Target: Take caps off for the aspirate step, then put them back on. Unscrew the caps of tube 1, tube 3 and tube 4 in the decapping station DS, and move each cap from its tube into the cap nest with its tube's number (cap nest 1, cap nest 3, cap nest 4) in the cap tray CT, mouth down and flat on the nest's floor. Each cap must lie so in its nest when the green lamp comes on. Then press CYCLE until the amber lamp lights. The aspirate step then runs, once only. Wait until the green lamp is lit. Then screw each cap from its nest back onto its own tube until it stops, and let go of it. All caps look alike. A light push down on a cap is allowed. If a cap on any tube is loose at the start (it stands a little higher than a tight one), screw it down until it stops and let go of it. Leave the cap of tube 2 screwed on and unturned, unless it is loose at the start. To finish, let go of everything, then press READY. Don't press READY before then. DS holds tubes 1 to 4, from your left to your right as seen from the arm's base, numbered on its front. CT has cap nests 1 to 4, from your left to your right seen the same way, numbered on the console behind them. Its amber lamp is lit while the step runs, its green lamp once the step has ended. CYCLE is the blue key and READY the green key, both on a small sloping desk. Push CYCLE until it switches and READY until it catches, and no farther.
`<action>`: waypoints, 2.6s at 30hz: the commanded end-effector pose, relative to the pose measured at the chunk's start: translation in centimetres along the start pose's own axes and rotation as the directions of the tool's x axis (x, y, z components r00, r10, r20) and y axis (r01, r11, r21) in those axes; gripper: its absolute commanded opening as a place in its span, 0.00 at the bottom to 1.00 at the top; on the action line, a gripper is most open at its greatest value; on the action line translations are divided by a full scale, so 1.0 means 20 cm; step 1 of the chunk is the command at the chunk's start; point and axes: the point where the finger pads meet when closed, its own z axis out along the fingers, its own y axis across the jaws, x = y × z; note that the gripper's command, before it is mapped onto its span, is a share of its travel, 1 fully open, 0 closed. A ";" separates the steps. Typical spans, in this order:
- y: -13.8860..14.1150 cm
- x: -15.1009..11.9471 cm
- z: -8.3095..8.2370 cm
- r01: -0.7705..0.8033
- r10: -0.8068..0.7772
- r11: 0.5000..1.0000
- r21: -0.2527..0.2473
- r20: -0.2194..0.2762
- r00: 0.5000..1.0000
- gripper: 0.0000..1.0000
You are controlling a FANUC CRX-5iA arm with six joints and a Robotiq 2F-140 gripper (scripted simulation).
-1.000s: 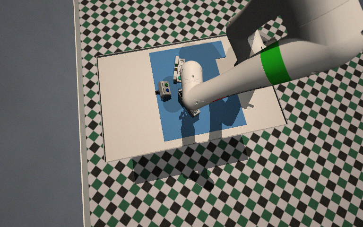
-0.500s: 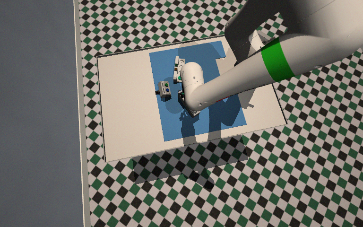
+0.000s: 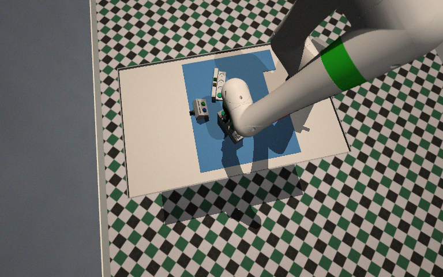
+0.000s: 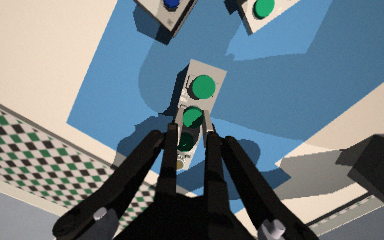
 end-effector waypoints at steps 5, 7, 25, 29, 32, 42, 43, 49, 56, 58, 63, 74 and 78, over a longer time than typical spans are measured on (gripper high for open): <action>0.00 0.01 0.00 0.300 -0.300 0.954 0.025 0.031 0.953 0.00; 0.00 0.01 0.00 0.300 -0.300 0.954 0.025 0.031 0.953 0.00; 0.00 0.01 0.00 0.219 -0.220 0.975 0.022 0.033 0.975 0.35; 0.00 0.01 0.00 -0.011 0.011 1.000 0.014 0.037 0.999 0.35; 0.00 0.01 0.00 -0.112 0.111 0.994 0.010 0.038 0.993 0.35; 0.00 0.01 0.00 -0.504 0.504 0.864 -0.006 0.039 0.863 0.35; 0.00 0.01 0.00 -0.504 0.504 0.864 -0.006 0.039 0.863 0.35; 0.00 0.01 0.00 -0.676 0.676 0.737 -0.014 0.037 0.736 0.35; 0.00 0.01 0.00 -0.676 0.676 0.737 -0.014 0.037 0.736 0.35; 0.00 0.01 0.00 -0.676 0.676 0.737 -0.014 0.037 0.736 0.00; 0.00 0.01 0.00 -0.676 0.676 0.737 -0.014 0.037 0.736 0.00; 0.00 0.01 0.00 -0.558 0.558 0.830 -0.009 0.039 0.829 0.00; 0.00 0.01 0.00 -0.382 0.382 0.924 -0.001 0.040 0.923 0.00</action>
